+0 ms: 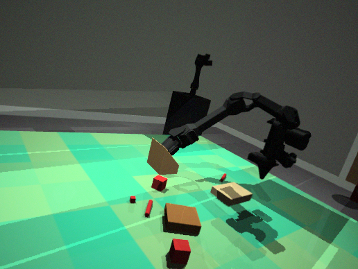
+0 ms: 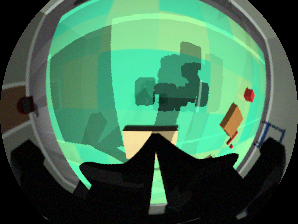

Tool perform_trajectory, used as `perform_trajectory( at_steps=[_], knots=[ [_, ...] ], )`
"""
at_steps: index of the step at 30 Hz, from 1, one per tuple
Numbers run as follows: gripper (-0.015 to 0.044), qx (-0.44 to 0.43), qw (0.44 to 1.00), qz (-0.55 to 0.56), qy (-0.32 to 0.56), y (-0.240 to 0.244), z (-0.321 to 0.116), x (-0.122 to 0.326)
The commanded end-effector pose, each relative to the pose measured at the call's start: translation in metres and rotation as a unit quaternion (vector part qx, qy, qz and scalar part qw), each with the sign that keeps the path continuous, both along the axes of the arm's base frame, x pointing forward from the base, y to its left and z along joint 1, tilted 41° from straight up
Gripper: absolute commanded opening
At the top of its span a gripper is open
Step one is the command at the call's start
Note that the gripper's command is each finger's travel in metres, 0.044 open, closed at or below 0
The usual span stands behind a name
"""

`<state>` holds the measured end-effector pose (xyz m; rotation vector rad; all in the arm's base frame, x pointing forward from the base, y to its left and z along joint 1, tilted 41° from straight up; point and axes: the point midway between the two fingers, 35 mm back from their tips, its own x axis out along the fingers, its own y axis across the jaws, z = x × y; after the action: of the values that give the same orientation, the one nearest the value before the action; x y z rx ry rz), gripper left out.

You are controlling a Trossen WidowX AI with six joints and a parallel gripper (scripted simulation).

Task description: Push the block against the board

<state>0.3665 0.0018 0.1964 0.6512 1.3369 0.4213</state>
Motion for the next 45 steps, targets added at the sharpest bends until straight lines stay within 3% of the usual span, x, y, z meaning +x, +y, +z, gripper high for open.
perform_trajectory(
  at_steps=[1,18,28,37,45],
  knots=[
    [0.0000,0.002,1.000,0.002,-0.001,0.000,0.001,0.000],
    [0.0000,0.000,1.000,-0.008,0.006,-0.007,-0.006,0.006],
    [0.0000,0.017,0.989,-0.115,0.094,-0.119,-0.122,0.052],
    [0.0000,0.046,0.964,-0.203,0.166,-0.209,-0.246,0.036],
    [0.0000,0.051,0.960,-0.214,0.176,-0.211,-0.274,0.033]
  ],
)
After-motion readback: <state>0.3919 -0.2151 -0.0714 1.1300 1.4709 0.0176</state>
